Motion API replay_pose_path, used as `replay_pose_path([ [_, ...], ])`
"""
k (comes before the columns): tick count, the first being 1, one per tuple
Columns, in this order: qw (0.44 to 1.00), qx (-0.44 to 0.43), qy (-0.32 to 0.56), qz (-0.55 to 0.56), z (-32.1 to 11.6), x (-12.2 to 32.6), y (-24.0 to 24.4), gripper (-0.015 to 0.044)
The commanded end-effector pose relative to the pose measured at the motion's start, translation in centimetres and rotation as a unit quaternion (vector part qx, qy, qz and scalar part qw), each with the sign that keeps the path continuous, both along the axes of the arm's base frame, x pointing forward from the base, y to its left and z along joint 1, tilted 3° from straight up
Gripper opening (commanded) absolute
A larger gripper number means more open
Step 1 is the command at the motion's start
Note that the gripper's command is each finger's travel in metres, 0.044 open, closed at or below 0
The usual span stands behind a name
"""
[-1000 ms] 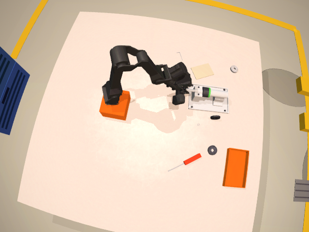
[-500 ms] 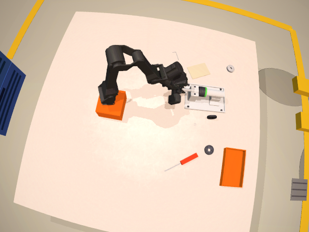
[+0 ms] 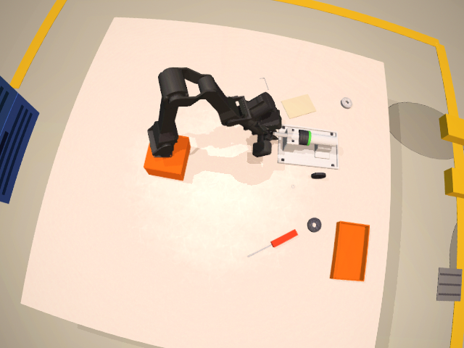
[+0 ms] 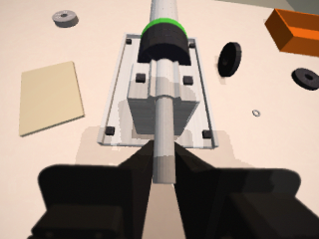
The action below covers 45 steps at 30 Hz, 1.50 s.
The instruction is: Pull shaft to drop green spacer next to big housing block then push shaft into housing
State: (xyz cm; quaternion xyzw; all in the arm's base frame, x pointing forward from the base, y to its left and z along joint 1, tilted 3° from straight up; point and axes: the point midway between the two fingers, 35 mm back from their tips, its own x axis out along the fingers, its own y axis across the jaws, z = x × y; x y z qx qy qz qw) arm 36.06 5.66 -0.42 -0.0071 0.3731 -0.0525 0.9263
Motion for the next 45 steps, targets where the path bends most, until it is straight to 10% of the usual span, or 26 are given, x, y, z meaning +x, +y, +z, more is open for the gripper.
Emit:
replay_pose_path([
  [1,1.0,0.001,-0.001,-0.001,0.02,-0.06,0.04,0.0],
  [45,1.0,0.001,0.0,-0.001,0.0,-0.47,0.08,0.0],
])
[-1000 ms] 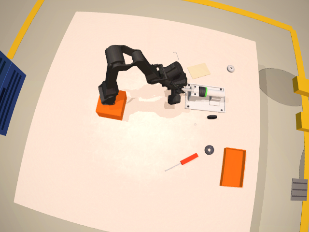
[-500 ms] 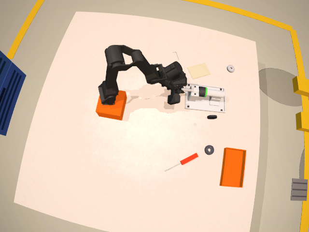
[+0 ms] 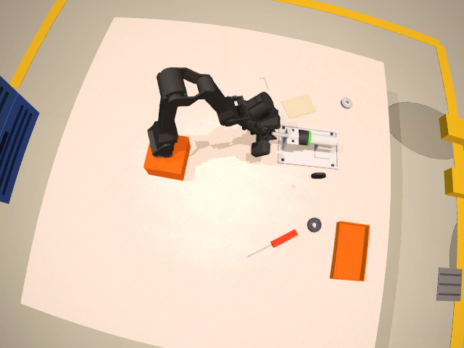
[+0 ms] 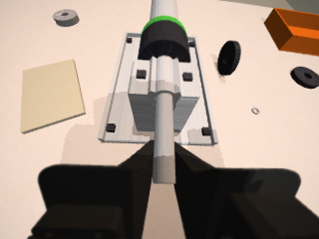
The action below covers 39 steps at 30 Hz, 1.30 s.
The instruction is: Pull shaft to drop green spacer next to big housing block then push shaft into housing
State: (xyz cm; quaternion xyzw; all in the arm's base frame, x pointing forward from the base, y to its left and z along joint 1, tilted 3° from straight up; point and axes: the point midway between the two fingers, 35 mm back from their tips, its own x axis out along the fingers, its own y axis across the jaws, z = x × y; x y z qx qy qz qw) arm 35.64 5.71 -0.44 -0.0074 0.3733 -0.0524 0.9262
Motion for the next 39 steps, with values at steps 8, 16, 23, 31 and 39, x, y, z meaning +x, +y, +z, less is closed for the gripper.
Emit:
replay_pose_path([
  [8,1.0,0.001,-0.001,-0.001,0.02,-0.12,0.03,0.0],
  [16,1.0,0.001,-0.001,-0.001,0.02,-0.2,0.04,0.0],
  [23,1.0,0.001,-0.001,-0.001,0.02,-0.26,0.05,0.0],
  [31,1.0,0.001,-0.001,-0.001,0.01,-0.34,0.05,0.0],
  [39,1.0,0.001,-0.001,-0.001,0.01,-0.41,0.06,0.0],
])
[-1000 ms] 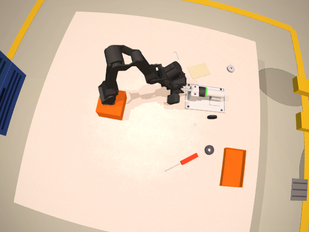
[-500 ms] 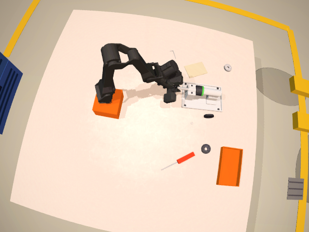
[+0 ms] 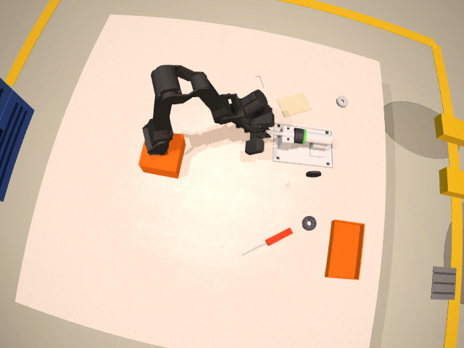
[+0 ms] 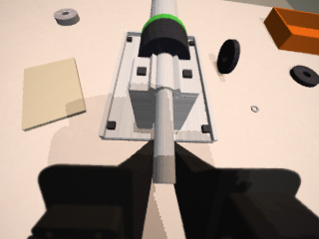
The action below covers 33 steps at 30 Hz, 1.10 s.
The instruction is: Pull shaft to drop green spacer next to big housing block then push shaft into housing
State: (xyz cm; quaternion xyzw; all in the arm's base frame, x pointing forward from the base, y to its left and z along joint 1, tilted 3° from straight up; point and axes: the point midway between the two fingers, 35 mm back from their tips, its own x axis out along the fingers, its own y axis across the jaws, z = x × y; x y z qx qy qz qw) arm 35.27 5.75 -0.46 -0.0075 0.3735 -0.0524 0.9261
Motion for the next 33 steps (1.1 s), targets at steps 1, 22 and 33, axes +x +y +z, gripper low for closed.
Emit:
replay_pose_path([
  [1,1.0,0.001,-0.001,-0.001,0.03,-0.06,0.03,0.0],
  [22,1.0,0.001,-0.001,-0.001,0.02,-0.25,0.05,0.0],
  [33,1.0,0.001,-0.001,-0.001,0.01,-0.36,0.06,0.0],
])
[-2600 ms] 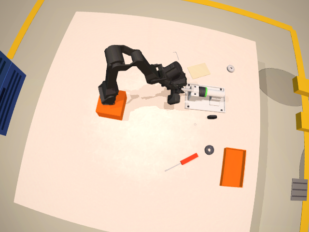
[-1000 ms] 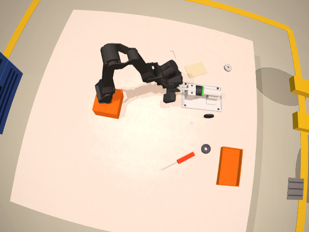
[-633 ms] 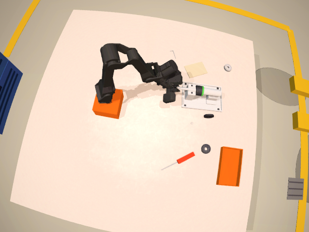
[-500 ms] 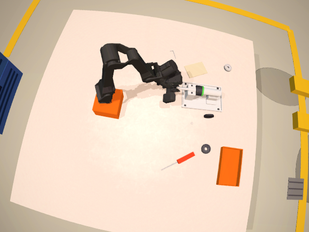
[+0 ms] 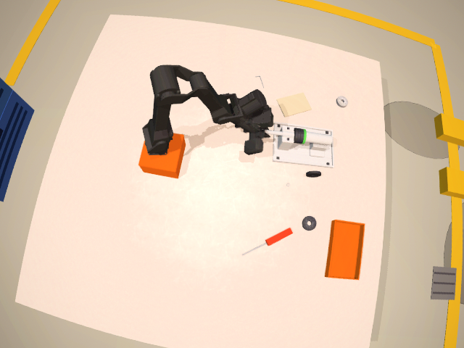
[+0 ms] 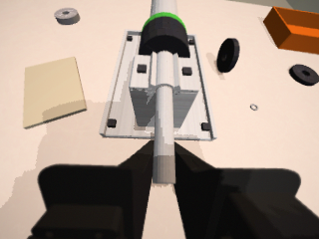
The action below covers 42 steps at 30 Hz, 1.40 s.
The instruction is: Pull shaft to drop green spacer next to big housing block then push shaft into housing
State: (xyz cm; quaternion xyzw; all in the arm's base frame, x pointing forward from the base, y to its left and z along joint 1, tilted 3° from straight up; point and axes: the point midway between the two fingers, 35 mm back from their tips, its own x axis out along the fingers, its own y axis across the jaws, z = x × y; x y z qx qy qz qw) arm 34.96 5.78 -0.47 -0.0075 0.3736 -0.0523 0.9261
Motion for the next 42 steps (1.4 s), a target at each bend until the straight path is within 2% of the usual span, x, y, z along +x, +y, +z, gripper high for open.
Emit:
replay_pose_path([
  [1,1.0,0.001,-0.001,-0.001,0.03,-0.05,0.03,0.0],
  [42,1.0,0.001,-0.001,-0.001,0.01,-0.44,0.06,0.0],
])
